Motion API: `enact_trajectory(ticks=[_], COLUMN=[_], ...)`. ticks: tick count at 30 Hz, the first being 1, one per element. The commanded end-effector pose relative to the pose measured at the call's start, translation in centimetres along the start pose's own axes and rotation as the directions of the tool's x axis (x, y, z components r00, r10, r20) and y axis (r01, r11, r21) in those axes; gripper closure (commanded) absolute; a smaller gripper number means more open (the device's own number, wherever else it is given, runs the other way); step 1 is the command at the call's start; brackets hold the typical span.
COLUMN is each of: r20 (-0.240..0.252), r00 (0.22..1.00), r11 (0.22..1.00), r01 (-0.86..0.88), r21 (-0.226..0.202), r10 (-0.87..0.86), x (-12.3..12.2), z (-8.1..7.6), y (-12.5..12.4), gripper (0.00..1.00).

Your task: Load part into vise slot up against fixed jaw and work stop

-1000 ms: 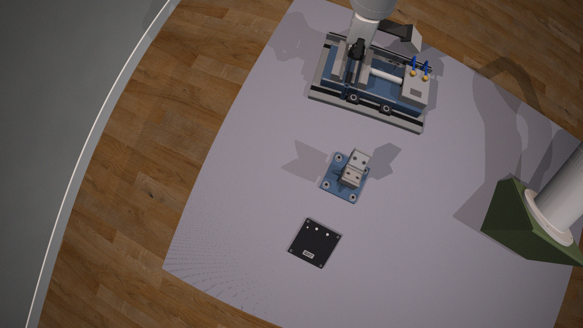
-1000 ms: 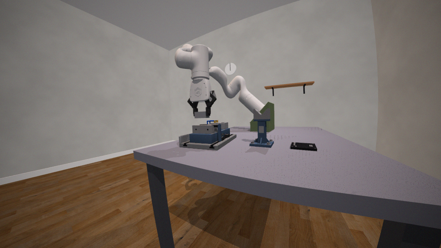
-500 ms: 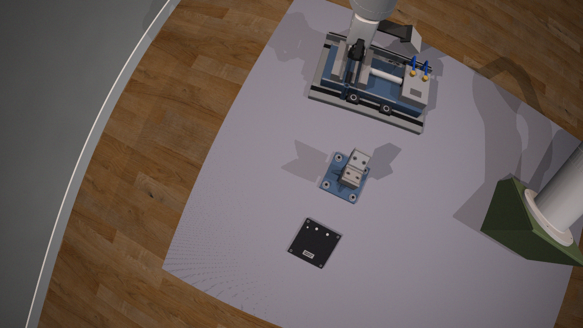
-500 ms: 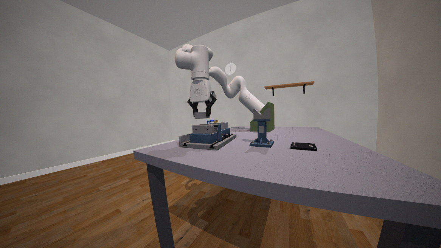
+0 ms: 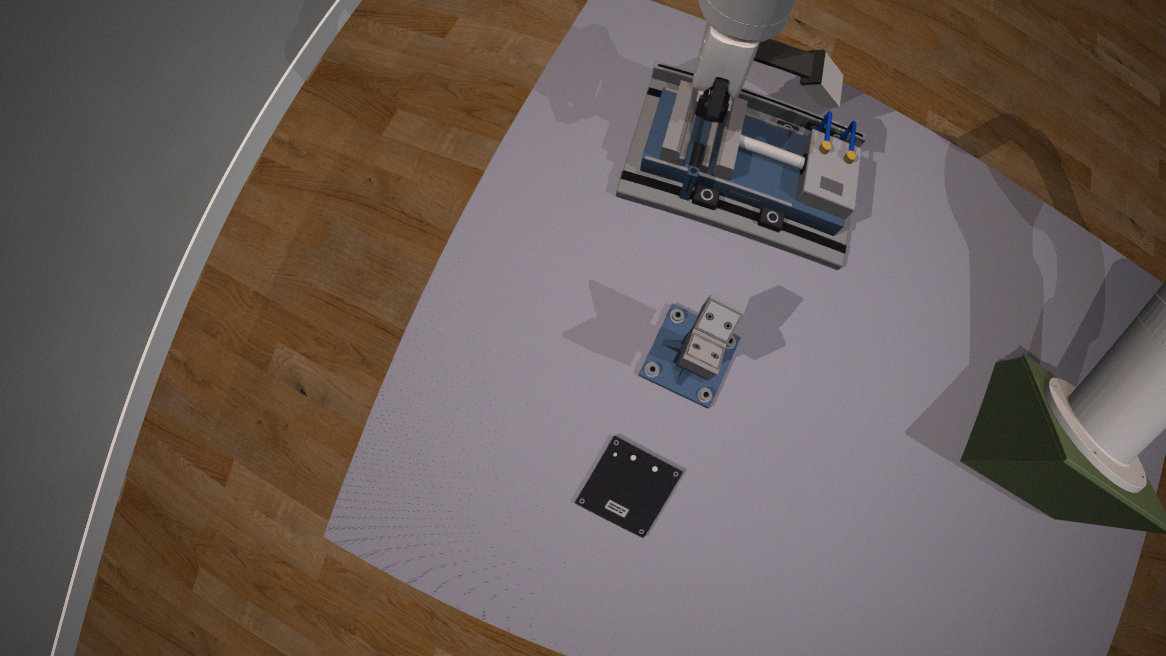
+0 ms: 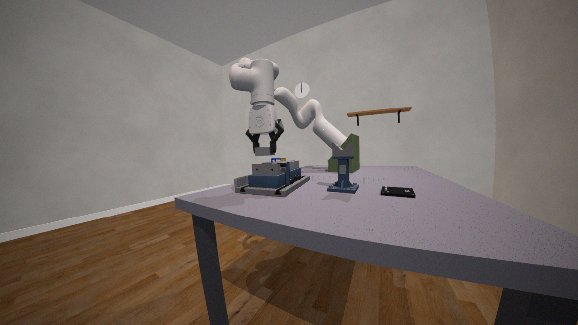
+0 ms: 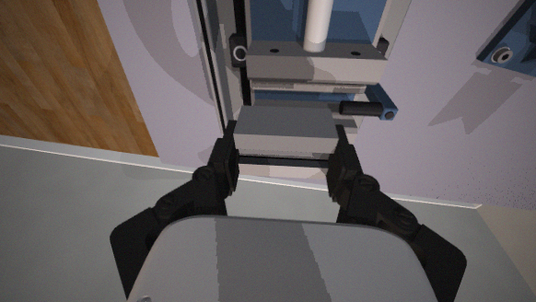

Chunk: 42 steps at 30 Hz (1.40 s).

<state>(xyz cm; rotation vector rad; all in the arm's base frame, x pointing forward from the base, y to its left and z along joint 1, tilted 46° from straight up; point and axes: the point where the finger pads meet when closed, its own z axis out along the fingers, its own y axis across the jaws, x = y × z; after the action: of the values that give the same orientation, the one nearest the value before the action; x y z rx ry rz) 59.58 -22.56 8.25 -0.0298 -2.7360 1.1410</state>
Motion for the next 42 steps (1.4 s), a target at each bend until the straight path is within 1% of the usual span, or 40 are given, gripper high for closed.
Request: enact_trajectory(ticks=[1, 12, 42], r20=[0.002, 0.002, 0.002], r00=[1.0, 1.0, 1.0], r11=[1.0, 1.0, 1.0], r01=[-0.001, -0.001, -0.001], r21=[0.0, 0.0, 0.0], r10=[0.001, 0.001, 0.001], x=[-0.1, -0.1, -0.1], z=[-0.1, 0.2, 2.0], y=[0.0, 0.0, 0.0], gripper=[1.0, 1.0, 1.0])
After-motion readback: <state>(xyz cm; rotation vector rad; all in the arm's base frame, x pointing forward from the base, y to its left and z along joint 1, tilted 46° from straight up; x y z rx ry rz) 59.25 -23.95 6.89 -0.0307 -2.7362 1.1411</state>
